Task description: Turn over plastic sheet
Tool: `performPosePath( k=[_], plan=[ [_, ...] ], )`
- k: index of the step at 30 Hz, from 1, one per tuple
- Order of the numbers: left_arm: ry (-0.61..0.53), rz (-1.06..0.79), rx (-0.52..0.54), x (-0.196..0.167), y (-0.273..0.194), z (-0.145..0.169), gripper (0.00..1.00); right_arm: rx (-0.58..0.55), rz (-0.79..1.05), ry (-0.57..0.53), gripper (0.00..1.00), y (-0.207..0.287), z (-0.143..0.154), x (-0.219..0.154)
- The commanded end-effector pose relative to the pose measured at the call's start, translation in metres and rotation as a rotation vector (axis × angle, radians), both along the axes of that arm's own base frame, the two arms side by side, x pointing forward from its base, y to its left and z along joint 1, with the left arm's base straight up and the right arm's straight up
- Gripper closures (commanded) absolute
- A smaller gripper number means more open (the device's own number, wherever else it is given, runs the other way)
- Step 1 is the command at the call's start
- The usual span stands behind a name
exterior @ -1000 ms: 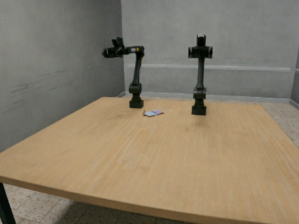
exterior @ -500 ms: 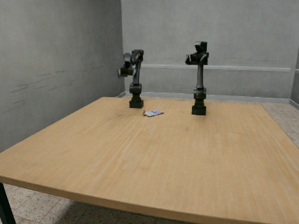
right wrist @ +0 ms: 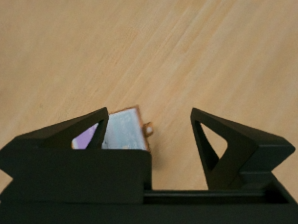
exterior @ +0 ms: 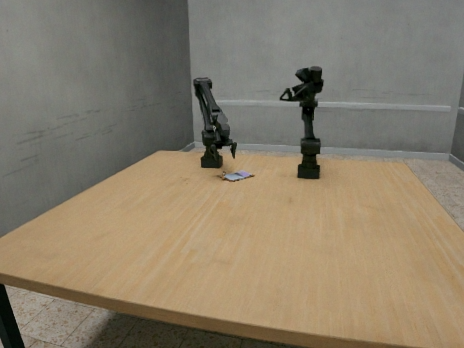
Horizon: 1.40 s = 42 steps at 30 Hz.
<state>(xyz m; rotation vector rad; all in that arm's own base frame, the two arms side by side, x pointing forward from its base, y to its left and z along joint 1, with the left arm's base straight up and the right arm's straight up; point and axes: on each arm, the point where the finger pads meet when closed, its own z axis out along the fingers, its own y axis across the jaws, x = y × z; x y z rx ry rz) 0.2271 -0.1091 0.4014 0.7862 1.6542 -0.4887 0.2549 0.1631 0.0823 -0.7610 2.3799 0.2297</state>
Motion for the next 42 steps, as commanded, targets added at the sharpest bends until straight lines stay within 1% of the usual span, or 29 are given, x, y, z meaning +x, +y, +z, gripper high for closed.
performPosePath(
  k=[1,3,4,5,6,7,8,10,12,18,21,23,24,28,29,35,37,42],
  plan=[
    [-0.003,-0.126,0.104,-0.044,-0.01,-0.015,0.0,0.038,-0.005,-0.009,0.0,0.023,0.006,0.01],
    [-0.003,-0.126,0.104,-0.044,-0.01,-0.015,0.0,0.038,-0.005,-0.009,0.0,0.023,0.006,0.01],
    [0.021,-0.165,0.106,-0.054,-0.015,-0.021,0.0,0.032,0.003,0.002,0.0,0.024,0.0,0.006],
    [0.028,-0.216,0.103,-0.073,-0.023,-0.024,0.0,0.012,0.009,0.031,0.0,0.019,-0.017,-0.005],
    [0.06,-0.246,0.083,-0.088,-0.029,-0.027,0.0,0.009,0.013,0.035,0.0,0.019,-0.019,-0.007],
    [0.089,-0.276,0.066,-0.101,-0.034,-0.029,0.0,0.012,0.018,0.031,0.0,0.023,-0.016,-0.005],
    [0.141,-0.299,0.053,-0.11,-0.038,-0.043,0.0,0.021,0.022,0.018,0.0,0.028,-0.009,0.0],
    [0.195,-0.345,0.035,-0.13,-0.045,-0.049,0.0,0.013,0.034,0.017,0.0,0.028,-0.011,-0.002],
    [0.184,-0.361,0.034,-0.135,-0.048,-0.046,0.0,0.013,0.024,0.017,0.0,0.024,-0.012,-0.002],
    [0.182,-0.416,0.059,-0.152,-0.052,-0.05,0.0,0.011,0.025,0.02,0.0,0.023,-0.013,-0.003],
    [0.183,-0.427,0.064,-0.155,-0.053,-0.051,0.0,0.011,0.025,0.021,0.0,0.023,-0.013,-0.003],
    [0.18,-0.442,0.076,-0.16,-0.053,-0.052,0.0,0.004,0.026,0.023,0.23,0.024,-0.01,0.002],
    [0.179,-0.447,0.082,-0.161,-0.053,-0.053,0.0,-0.002,0.038,0.014,0.34,0.026,-0.002,0.008],
    [0.181,-0.464,0.106,-0.166,-0.054,-0.056,0.0,-0.062,0.1,0.063,0.79,0.025,-0.01,0.009],
    [0.181,-0.468,0.112,-0.167,-0.053,-0.057,0.0,-0.081,0.12,0.086,0.84,0.025,-0.013,0.01],
    [0.178,-0.489,0.143,-0.173,-0.053,-0.061,0.0,-0.152,0.234,0.244,0.84,0.024,-0.032,0.016],
    [0.178,-0.489,0.143,-0.173,-0.053,-0.061,0.0,-0.152,0.234,0.244,0.84,0.024,-0.032,0.016],
    [0.177,-0.503,0.162,-0.177,-0.052,-0.063,0.0,-0.177,0.331,0.378,0.84,0.024,-0.046,0.024]
  ],
)
